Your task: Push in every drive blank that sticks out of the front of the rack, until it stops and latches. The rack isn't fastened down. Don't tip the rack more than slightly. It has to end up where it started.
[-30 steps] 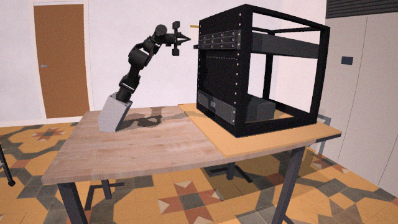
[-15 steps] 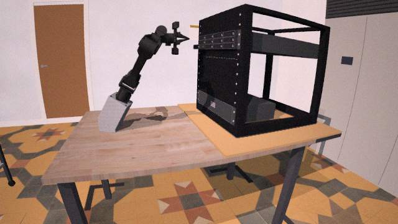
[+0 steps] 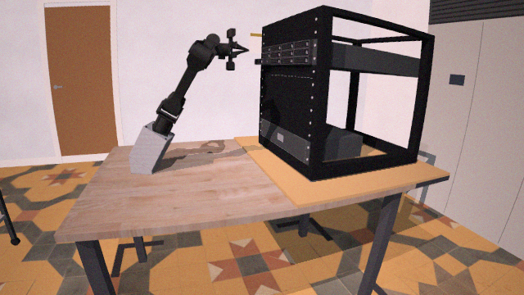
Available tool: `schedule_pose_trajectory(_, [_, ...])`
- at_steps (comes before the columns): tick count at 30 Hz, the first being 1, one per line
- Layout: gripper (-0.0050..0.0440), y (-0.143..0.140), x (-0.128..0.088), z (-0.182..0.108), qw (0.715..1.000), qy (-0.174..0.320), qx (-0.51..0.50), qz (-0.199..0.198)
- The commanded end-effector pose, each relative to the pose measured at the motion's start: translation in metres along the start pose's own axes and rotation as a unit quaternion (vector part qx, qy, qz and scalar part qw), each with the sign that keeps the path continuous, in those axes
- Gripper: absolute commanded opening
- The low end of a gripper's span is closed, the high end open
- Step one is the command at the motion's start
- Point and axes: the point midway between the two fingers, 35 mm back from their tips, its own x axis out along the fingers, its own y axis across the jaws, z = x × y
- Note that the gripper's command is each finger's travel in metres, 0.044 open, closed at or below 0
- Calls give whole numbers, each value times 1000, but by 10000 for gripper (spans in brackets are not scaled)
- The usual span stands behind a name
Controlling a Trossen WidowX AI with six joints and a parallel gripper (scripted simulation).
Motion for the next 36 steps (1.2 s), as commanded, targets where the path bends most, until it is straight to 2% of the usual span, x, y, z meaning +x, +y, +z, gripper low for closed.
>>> schedule_pose_trajectory(1, [-50,-7,4,4,1000,6,7,0])
schedule_pose_trajectory(17, [-50,-8,6,9,1000,6,7,0])
schedule_pose_trajectory(28, [-50,-8,40,8,1000,6,7,0])
schedule_pose_trajectory(36, [-50,-8,43,8,1000,6,7,0])
